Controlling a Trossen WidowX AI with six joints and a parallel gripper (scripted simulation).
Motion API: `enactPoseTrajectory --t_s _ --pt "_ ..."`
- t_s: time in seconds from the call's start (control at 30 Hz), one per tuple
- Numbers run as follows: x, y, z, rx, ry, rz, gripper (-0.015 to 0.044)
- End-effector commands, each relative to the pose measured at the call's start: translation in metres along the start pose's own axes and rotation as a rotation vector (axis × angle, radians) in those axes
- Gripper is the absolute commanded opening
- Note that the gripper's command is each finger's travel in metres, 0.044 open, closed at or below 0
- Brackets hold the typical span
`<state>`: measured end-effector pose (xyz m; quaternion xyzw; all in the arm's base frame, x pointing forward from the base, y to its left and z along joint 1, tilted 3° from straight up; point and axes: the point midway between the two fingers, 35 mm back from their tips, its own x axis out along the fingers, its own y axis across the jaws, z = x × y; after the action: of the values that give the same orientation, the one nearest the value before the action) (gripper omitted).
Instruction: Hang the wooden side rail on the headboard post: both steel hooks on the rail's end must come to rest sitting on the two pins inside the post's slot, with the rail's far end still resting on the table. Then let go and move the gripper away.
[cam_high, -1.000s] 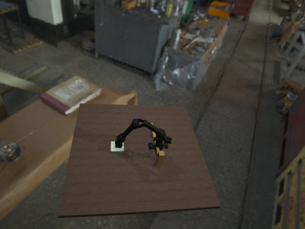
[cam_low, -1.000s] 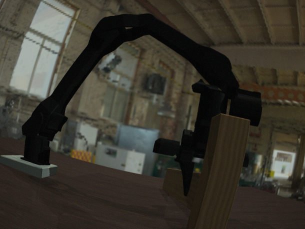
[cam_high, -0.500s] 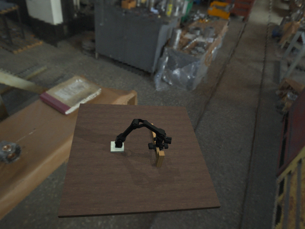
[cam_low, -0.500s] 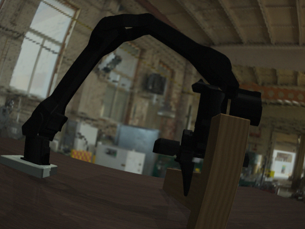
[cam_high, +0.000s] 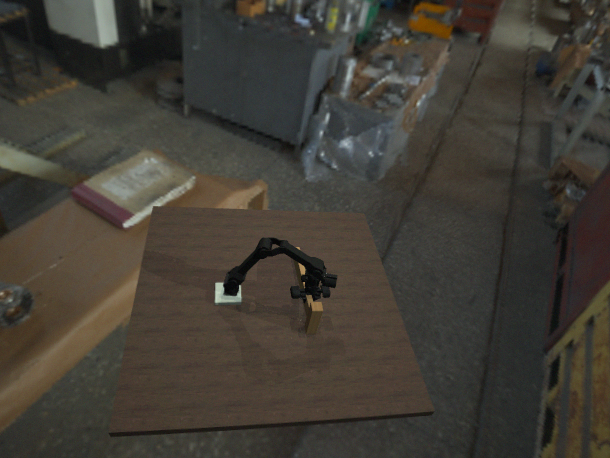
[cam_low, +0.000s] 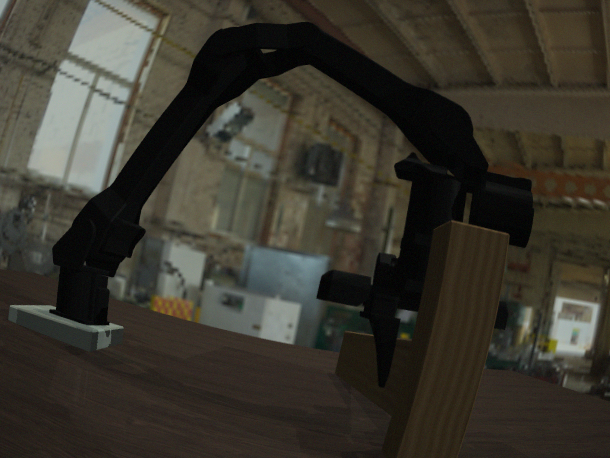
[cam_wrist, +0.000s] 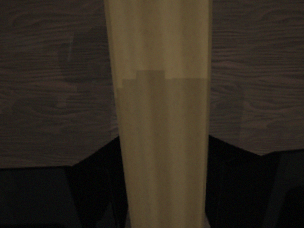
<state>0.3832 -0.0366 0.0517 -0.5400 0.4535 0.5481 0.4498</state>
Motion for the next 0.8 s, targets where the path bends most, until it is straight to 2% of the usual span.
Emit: enactPoseTrajectory --t_s 0.0,0.77 --pt "-0.0036 -0.0015 -0.002 -0.001 0.005 -0.008 0.0" --pt "-0.0018 -0.0015 -0.0045 -0.001 0.006 -0.008 0.0"
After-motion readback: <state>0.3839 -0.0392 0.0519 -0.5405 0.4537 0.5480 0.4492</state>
